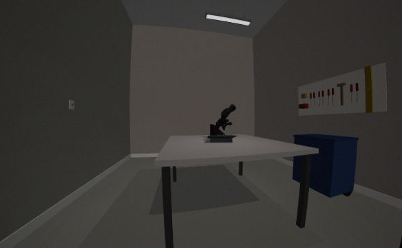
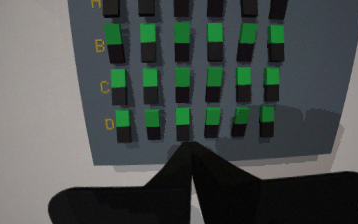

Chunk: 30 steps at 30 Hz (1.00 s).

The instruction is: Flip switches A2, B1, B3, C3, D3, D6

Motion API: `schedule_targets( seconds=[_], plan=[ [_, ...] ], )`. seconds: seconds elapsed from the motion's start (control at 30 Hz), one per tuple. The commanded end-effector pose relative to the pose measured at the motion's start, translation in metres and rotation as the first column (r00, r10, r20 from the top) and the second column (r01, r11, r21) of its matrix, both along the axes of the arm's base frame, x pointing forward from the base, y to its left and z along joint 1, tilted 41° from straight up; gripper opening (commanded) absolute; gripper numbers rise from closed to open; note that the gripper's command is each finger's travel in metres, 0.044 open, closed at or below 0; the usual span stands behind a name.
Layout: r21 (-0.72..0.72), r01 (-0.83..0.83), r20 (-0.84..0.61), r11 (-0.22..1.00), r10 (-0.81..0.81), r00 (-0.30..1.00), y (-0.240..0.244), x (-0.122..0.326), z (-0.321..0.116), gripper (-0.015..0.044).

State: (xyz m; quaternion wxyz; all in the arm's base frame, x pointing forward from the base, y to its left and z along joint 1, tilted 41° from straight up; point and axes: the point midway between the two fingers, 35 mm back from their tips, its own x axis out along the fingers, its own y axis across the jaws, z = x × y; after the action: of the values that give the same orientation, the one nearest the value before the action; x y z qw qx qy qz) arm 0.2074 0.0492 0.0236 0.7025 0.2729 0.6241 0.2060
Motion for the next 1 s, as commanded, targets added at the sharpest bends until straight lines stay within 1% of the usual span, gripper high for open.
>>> schedule_targets(
  seconds=[0.0, 0.1, 0.23, 0.97],
  plan=[
    [0.007, -0.002, -0.008, 1.0, 0.002, 1.0, 0.003, -0.018, -0.003, 0.0],
    [0.005, 0.001, -0.005, 1.0, -0.001, 1.0, 0.006, -0.017, -0.008, 0.0],
    [0.006, 0.015, 0.011, 1.0, -0.015, 1.0, 0.025, -0.014, -0.028, 0.0],
    [0.008, 0.015, 0.012, 1.0, -0.015, 1.0, 0.041, -0.012, -0.047, 0.0]
  ],
)
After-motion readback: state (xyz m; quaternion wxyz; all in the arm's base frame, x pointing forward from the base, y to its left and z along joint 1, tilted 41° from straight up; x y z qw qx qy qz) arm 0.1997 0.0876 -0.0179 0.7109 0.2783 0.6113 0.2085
